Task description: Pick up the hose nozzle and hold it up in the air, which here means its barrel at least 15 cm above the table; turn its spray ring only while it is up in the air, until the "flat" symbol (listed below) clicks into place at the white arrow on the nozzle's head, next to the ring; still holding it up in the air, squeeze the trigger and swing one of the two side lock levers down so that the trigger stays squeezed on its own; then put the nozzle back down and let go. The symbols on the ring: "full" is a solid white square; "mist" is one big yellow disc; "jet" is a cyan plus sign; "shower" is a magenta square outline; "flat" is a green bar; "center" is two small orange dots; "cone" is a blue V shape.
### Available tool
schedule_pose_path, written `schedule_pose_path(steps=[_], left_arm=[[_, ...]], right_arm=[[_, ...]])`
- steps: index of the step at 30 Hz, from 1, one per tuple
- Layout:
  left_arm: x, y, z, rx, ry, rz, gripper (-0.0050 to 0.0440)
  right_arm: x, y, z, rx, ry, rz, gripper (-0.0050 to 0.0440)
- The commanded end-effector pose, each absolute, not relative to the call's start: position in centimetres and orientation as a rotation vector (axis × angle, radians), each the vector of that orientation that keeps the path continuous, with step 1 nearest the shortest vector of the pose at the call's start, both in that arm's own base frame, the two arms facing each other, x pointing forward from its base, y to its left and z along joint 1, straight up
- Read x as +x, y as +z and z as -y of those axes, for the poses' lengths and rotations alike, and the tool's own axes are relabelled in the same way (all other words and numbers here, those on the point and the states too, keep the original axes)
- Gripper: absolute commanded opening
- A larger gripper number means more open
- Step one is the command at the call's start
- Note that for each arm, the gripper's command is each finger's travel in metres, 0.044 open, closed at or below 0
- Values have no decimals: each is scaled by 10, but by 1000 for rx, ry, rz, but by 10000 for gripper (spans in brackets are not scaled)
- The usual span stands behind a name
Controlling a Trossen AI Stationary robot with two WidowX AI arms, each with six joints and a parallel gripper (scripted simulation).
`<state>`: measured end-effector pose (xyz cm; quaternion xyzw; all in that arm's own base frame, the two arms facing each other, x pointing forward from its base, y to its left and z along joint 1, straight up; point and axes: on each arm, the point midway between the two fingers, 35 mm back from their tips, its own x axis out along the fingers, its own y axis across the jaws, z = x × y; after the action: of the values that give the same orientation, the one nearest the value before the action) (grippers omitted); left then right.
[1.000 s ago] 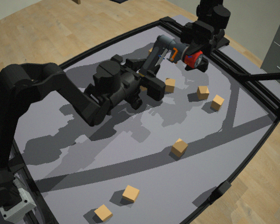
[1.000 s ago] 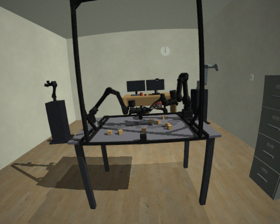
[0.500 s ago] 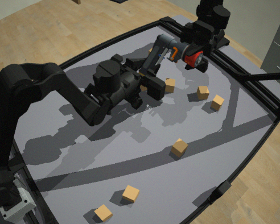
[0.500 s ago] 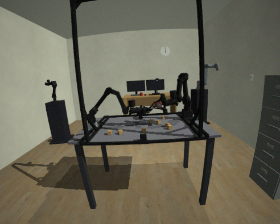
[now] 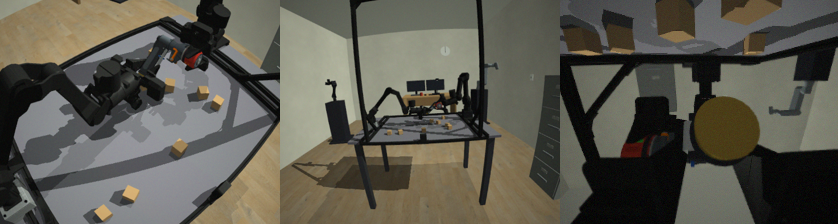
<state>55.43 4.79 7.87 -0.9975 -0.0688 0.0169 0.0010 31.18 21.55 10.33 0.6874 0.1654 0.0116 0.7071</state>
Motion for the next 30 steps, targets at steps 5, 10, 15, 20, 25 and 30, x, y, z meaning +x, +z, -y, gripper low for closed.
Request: schedule_pose_path(steps=[5, 10, 15, 20, 25, 30], left_arm=[[556, 89, -48, -3134, 0, 220, 0], [556, 89, -48, -3134, 0, 220, 0], [556, 89, -48, -3134, 0, 220, 0], [556, 89, -48, -3134, 0, 220, 0], [556, 89, -48, -3134, 0, 220, 0], [556, 89, -48, -3134, 0, 220, 0]], right_arm=[[314, 103, -216, 1505, -83, -466, 0], [314, 102, -216, 1483, -162, -536, 0], [314, 100, -216, 1466, -219, -586, 0], [314, 98, -216, 1440, -299, -656, 0], [315, 97, -216, 1413, -375, -722, 0], [315, 97, -216, 1395, -423, -764, 0]])
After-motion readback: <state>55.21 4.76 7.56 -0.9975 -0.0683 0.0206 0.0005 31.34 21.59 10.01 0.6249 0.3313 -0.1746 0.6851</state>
